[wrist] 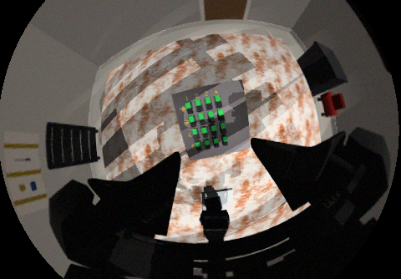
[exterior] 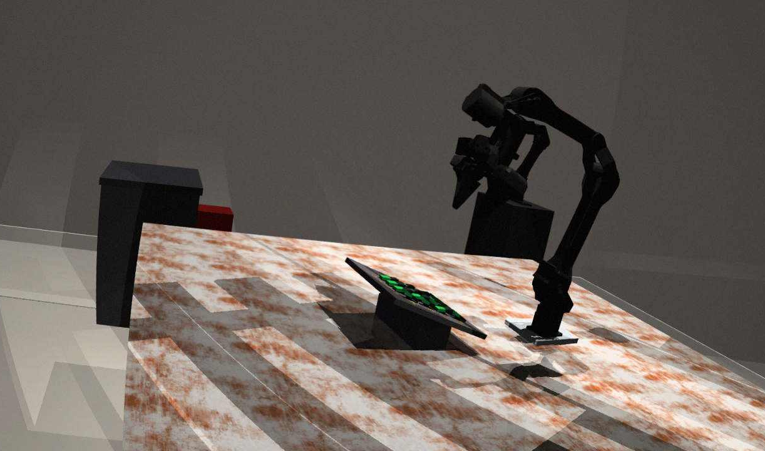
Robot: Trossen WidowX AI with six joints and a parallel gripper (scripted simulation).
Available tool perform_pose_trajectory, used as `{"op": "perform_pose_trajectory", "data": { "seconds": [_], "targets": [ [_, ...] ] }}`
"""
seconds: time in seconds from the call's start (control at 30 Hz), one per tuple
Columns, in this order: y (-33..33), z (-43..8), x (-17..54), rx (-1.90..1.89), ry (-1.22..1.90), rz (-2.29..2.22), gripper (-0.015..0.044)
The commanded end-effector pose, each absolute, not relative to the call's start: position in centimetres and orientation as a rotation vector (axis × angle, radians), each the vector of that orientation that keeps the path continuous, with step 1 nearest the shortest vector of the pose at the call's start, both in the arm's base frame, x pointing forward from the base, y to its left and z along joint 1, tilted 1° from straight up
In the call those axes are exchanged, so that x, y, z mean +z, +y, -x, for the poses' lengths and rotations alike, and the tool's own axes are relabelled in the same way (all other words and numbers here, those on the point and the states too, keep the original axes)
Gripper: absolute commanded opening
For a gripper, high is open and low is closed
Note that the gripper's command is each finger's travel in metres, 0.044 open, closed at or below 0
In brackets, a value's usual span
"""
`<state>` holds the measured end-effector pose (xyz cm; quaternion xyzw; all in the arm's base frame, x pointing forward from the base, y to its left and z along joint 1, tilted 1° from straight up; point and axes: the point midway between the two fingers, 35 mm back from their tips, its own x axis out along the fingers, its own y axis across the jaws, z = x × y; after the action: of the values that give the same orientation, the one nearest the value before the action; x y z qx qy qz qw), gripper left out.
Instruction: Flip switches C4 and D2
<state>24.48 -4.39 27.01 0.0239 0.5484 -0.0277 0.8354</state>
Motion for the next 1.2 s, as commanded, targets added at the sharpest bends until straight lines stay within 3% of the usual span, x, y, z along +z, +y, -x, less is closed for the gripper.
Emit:
{"op": "perform_pose_trajectory", "data": {
  "seconds": [0.0, 0.3, 0.47, 1.17],
  "targets": [
    [-4.5, -24.5, 26.8, -0.059, 1.162, -0.050, 0.0374],
    [-8.6, -24.8, 16.9, -0.054, 1.210, -0.009, 0.0138],
    [-8.9, -24.6, 16.1, -0.053, 1.213, -0.007, 0.0006],
    [-9.0, -26.2, 11.6, -0.053, 1.186, -0.006, 0.0000]
  ]
}}
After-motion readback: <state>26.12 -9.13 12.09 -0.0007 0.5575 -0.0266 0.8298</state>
